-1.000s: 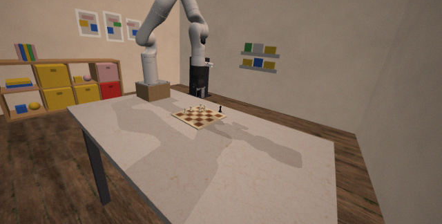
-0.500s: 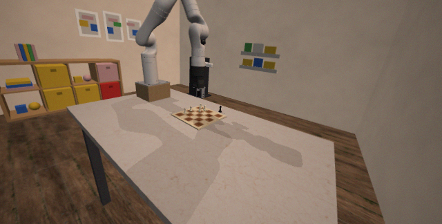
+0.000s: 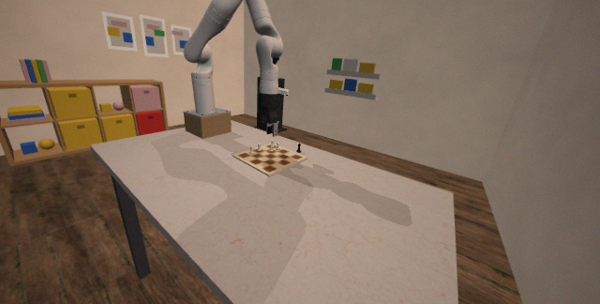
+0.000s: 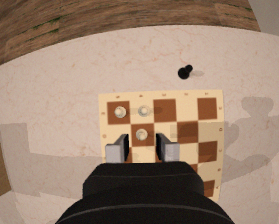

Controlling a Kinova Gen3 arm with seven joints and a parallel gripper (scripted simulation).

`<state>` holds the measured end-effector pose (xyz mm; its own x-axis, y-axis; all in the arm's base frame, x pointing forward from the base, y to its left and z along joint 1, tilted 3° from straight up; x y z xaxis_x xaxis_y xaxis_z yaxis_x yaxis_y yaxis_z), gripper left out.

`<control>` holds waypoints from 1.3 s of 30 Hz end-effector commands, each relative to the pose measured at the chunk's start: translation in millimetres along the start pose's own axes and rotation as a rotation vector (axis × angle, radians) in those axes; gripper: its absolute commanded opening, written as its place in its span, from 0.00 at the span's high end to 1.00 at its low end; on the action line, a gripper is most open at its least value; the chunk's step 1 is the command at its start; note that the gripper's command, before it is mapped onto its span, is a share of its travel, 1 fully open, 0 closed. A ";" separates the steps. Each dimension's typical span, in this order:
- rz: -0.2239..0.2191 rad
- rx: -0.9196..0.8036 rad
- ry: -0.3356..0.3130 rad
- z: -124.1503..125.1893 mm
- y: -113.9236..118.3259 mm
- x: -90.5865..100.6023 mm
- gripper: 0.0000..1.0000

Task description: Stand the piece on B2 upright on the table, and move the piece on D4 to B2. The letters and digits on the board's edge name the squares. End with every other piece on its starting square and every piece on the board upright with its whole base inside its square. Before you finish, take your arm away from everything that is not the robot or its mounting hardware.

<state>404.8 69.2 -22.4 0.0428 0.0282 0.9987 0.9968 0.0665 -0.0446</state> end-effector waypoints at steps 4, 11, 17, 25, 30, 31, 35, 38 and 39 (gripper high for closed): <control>0.003 -0.001 -0.001 -0.5 -0.7 -8.9 0.32; 0.003 -0.001 -0.001 -0.5 -0.8 -20.0 0.32; 0.003 -0.001 -0.001 -0.5 -0.9 -25.5 0.32; 0.003 -0.001 -0.001 -0.5 -0.9 -32.9 0.32; 0.003 -0.001 -0.001 -0.5 -0.9 -34.9 0.32; 0.003 -0.001 -0.001 -0.5 -0.9 -35.1 0.32; 0.003 -0.001 -0.001 -0.5 -0.9 -35.3 0.32; 0.003 -0.001 -0.001 -0.5 -0.9 -35.4 0.32; 0.003 -0.001 -0.001 -0.5 -0.9 -35.4 0.32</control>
<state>401.8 67.7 -58.2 0.0470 0.0293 0.9985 0.9967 0.0656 -0.0488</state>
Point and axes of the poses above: the point where the finger pads meet when closed, its own x axis back along the fingers, its own y axis across the jaws, z = x × y, the point moved 1 cm from there along x, back along the fingers, and after that the axes turned 7 degrees about x, right-handed, at the moved point
